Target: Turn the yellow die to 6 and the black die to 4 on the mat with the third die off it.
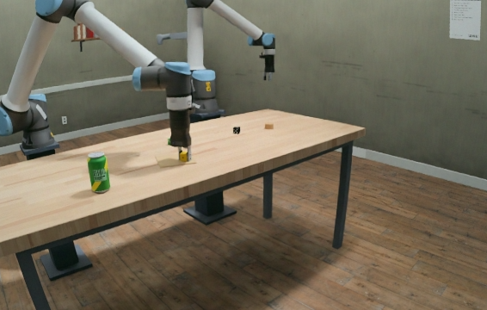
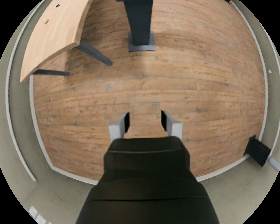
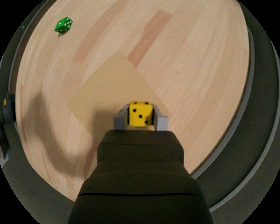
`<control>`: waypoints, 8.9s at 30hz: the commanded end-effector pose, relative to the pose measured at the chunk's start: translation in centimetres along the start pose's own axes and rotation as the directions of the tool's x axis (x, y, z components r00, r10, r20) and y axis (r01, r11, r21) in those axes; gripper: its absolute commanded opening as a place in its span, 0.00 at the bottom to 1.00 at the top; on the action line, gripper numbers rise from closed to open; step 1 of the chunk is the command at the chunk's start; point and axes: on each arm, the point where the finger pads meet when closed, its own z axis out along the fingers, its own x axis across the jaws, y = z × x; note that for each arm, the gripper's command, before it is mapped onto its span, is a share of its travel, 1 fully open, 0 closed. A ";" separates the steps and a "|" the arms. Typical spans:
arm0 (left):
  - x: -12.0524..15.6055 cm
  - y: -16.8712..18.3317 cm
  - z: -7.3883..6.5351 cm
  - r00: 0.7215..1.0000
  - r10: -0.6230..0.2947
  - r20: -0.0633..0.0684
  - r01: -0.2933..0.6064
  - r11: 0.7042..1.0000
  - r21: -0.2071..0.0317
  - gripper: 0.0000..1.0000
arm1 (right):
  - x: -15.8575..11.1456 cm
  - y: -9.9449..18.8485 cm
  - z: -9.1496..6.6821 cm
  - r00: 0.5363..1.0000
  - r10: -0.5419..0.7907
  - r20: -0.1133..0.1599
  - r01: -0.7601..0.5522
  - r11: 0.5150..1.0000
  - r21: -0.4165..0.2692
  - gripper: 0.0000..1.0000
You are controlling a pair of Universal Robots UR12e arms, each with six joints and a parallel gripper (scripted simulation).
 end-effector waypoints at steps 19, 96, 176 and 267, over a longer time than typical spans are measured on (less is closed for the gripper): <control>0.0 0.1 -0.1 1.000 0.000 0.000 0.000 1.000 -0.002 1.00 | 0.1 0.0 -0.2 1.000 0.000 -0.002 0.000 1.000 0.000 0.57; 0.0 0.1 -0.1 1.000 0.000 0.000 0.000 1.000 -0.002 1.00 | 0.1 0.0 -7.7 1.000 0.000 -0.002 0.000 1.000 0.000 0.87; 0.0 0.1 -0.1 1.000 0.000 0.000 0.000 1.000 -0.002 1.00 | 0.0 0.0 -6.6 1.000 -0.006 -0.002 0.006 1.000 0.000 0.87; 0.0 0.1 -0.1 1.000 0.000 0.000 0.000 1.000 -0.002 1.00 | 0.0 0.0 -7.8 1.000 -0.006 -0.002 0.006 1.000 0.000 0.87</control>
